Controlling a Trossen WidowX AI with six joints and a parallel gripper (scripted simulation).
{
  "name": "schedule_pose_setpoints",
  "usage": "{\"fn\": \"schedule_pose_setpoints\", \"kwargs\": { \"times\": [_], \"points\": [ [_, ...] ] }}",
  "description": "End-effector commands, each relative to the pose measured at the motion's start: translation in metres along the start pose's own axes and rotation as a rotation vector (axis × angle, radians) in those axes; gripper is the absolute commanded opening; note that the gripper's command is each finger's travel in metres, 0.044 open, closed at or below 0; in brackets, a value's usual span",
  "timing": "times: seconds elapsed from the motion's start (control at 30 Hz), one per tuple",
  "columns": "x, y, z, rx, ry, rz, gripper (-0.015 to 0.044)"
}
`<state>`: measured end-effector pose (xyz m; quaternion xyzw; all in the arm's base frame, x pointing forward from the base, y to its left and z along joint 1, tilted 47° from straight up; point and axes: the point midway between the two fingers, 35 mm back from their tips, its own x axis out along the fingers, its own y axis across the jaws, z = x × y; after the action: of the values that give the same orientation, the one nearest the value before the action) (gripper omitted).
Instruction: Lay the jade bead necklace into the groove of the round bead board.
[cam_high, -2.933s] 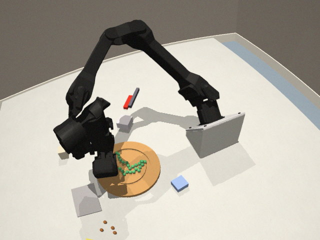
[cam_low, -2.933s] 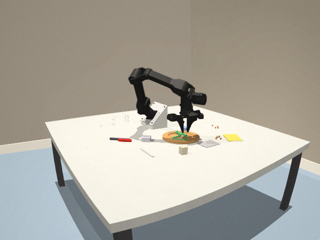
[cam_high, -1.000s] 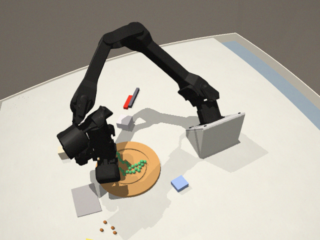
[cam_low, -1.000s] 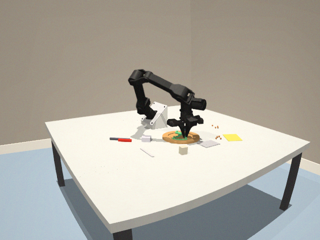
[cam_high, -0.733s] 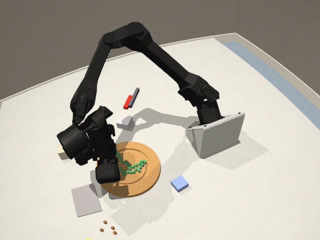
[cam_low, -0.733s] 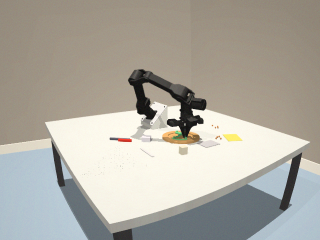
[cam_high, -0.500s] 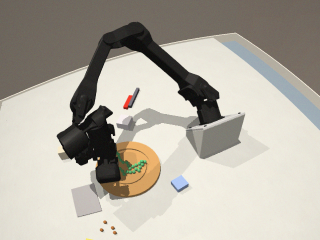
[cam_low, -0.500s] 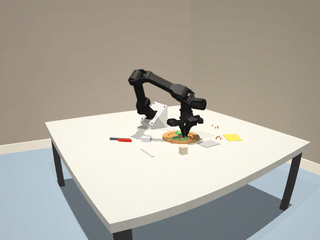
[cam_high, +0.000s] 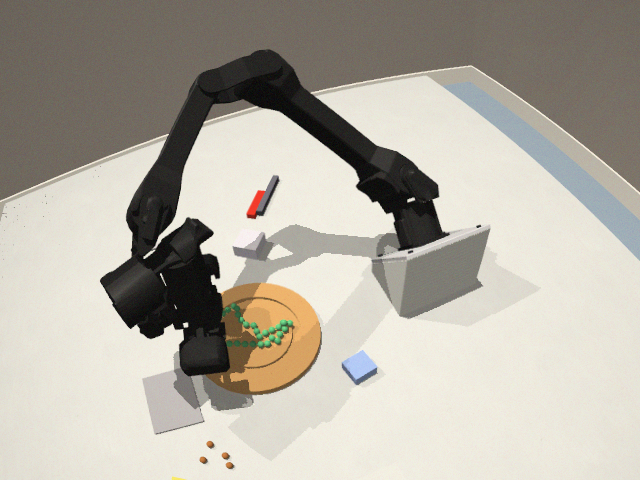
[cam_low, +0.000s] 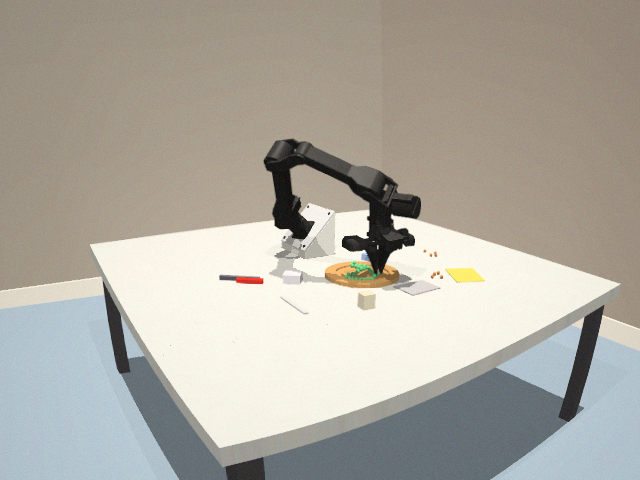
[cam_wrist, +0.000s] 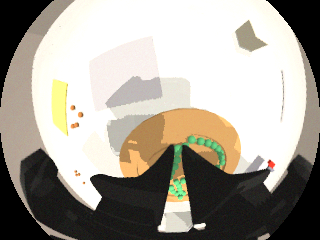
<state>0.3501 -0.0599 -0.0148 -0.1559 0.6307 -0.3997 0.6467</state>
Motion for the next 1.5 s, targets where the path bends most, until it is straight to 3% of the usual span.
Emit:
{"fn": "schedule_pose_setpoints", "kwargs": {
  "times": [0.0, 0.43, 1.0, 1.47],
  "points": [
    [0.0013, 0.0063, 0.0017, -0.003, 0.006, -0.002, 0.0],
    [0.0096, 0.0062, 0.0017, -0.003, 0.005, -0.002, 0.0],
    [0.0049, 0.0055, 0.0022, -0.002, 0.004, -0.001, 0.044],
    [0.0013, 0.0055, 0.0022, -0.003, 0.005, -0.002, 0.044]
  ]
}}
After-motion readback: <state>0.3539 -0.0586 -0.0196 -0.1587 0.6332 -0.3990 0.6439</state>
